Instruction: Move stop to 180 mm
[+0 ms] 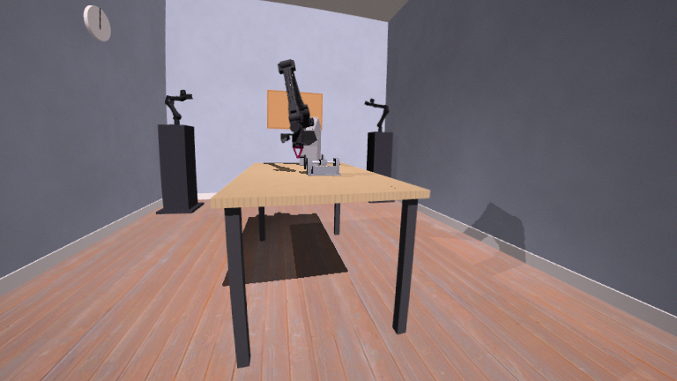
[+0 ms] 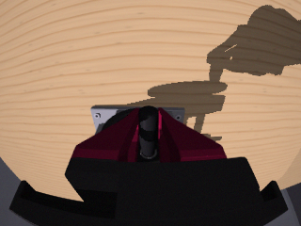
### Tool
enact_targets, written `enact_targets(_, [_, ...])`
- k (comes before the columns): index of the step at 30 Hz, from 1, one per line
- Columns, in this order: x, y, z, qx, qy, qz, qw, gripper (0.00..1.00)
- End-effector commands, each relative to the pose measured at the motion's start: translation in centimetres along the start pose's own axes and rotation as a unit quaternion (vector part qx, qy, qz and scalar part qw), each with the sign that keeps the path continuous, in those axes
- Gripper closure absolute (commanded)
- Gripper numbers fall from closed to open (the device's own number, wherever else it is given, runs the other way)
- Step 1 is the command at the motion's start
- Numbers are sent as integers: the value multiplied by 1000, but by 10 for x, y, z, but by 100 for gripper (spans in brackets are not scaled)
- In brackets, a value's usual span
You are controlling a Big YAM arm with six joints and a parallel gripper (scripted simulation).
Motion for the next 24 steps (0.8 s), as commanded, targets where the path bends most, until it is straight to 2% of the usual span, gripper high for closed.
enact_targets(1, [-16,9,1,-10,-14,-1,1000,94])
enact_targets(9, [-28,8,10,-8,-20,-3,1000,94])
enact_targets(10, [-33,8,11,-9,-28,-2,1000,94])
enact_targets(24, [-35,9,19,-9,-20,-2,1000,94])
Point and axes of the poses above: the point where the finger pads meet when closed, its own z axis out along the fingers, its own x axis across the jaws, y = z × x, the point moved 5 cm from there along -z, back along the fingers, and after that the axes turned 8 degrees about z, right-handed, at the moved point
